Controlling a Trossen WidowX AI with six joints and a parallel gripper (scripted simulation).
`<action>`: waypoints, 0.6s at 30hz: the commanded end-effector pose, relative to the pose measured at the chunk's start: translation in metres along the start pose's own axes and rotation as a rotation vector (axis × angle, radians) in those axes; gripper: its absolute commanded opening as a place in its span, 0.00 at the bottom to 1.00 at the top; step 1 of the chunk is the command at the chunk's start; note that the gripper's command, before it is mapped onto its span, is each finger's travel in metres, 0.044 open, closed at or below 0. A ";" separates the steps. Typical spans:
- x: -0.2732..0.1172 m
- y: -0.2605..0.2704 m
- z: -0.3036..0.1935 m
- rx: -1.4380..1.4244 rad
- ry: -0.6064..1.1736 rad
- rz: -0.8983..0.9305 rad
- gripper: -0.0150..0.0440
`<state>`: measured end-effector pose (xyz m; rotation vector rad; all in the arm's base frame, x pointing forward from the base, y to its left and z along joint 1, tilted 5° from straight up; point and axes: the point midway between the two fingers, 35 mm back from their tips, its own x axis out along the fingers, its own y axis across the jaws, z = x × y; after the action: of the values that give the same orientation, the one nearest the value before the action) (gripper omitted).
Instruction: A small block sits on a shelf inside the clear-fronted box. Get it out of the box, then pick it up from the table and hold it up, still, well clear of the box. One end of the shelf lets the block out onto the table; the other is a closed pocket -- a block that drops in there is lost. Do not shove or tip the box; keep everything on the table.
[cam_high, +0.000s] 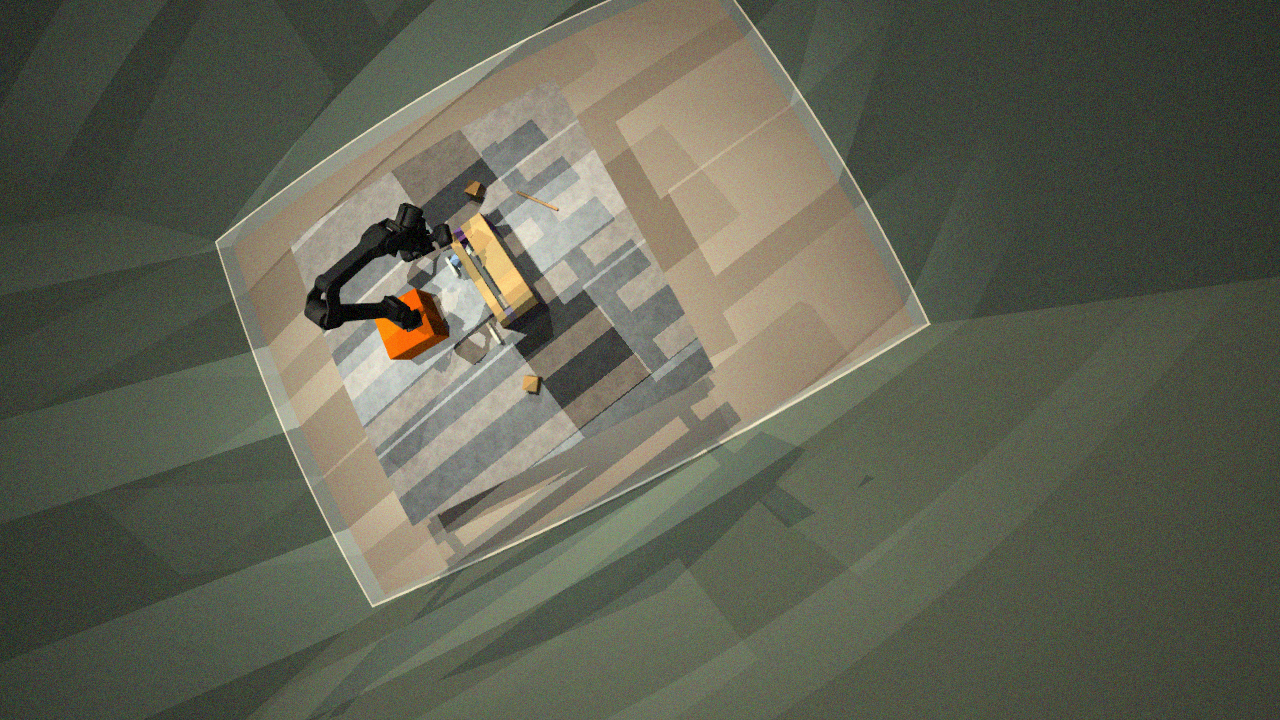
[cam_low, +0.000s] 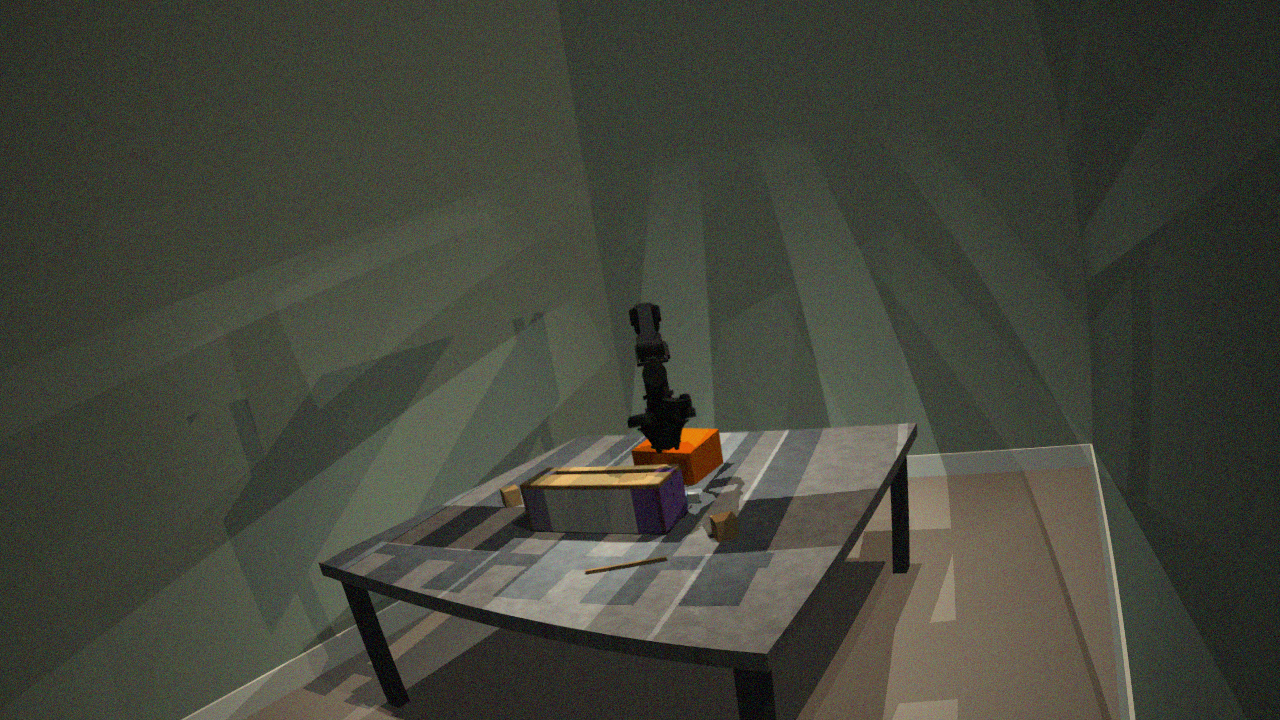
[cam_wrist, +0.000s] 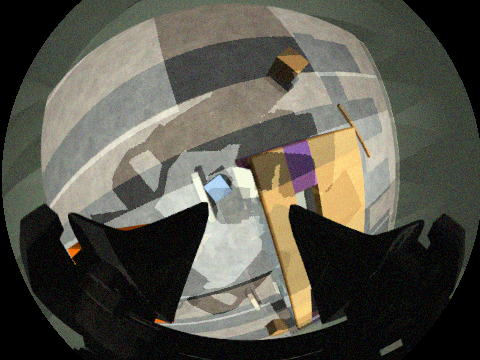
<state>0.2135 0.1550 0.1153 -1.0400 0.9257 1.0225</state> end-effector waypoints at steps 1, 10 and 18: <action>-0.003 0.010 -0.001 -0.948 0.087 -0.098 0.74; -0.005 0.015 -0.001 -1.463 0.161 -0.120 0.74; -0.007 0.018 0.000 -1.903 0.236 -0.115 0.74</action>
<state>0.2022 0.1571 0.1156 -1.9729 0.3530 1.4256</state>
